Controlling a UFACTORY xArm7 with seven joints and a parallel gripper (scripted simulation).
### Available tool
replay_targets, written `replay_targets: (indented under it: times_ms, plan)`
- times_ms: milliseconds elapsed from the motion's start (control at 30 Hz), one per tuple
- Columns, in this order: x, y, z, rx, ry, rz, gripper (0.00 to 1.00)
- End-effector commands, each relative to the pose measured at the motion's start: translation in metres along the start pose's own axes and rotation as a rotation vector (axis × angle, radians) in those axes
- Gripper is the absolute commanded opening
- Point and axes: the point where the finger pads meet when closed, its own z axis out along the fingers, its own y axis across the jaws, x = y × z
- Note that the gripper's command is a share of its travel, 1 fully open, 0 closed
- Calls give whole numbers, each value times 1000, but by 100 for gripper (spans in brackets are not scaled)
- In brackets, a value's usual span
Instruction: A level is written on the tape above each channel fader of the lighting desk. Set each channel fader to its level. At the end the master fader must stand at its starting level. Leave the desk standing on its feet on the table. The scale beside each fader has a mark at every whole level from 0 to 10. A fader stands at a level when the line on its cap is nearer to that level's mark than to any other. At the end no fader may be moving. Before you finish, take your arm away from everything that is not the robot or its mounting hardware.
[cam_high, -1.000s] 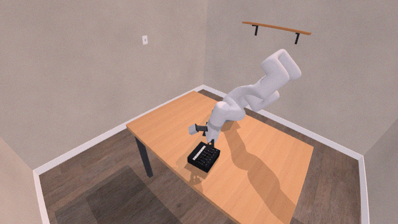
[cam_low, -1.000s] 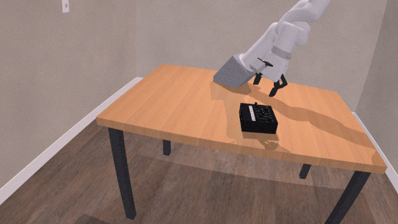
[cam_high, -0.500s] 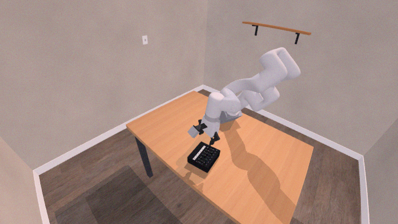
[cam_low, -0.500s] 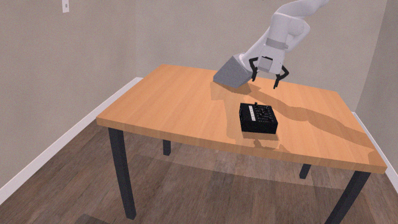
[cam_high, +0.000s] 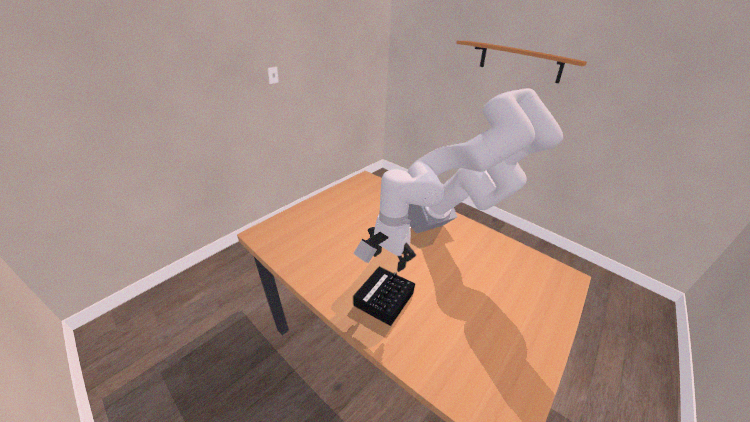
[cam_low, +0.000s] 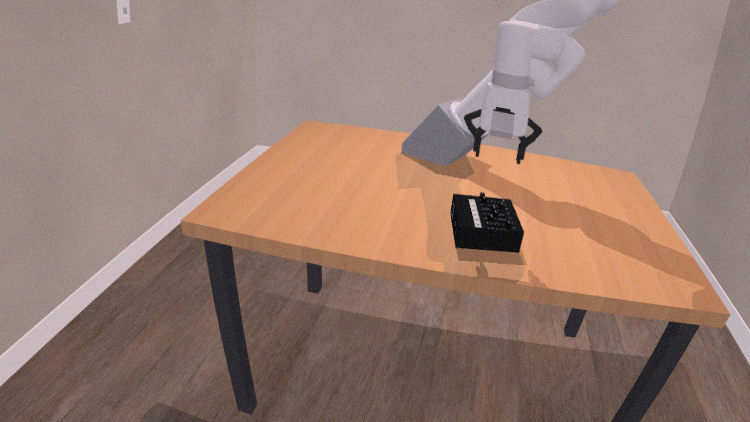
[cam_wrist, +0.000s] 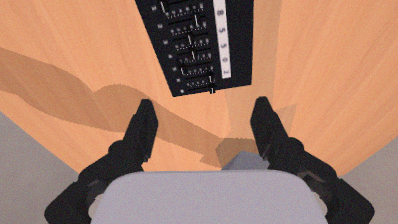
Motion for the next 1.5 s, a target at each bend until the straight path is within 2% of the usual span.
replay_targets:
  times_ms: [0, 233, 300, 400, 800, 867, 900, 1133, 1300, 1467]
  plan:
    - [1, -2, 0, -7, 2, 42, 100]
    - [-1, -17, 6, -62, 6, 286, 100]
    - [-1, -17, 6, -62, 6, 286, 100]
    - [-3, -26, 9, -100, 20, 446, 100]
    - [-12, -57, 26, -159, 125, 868, 100]
    - [-12, -57, 26, -159, 125, 868, 100]
    - [-13, -58, 27, -176, 152, 968, 100]
    - [-16, -64, 31, -205, 230, 1190, 100]
    - [-16, -64, 32, -253, 287, 1347, 100]
    - [-16, -64, 32, -258, 291, 1359, 100]
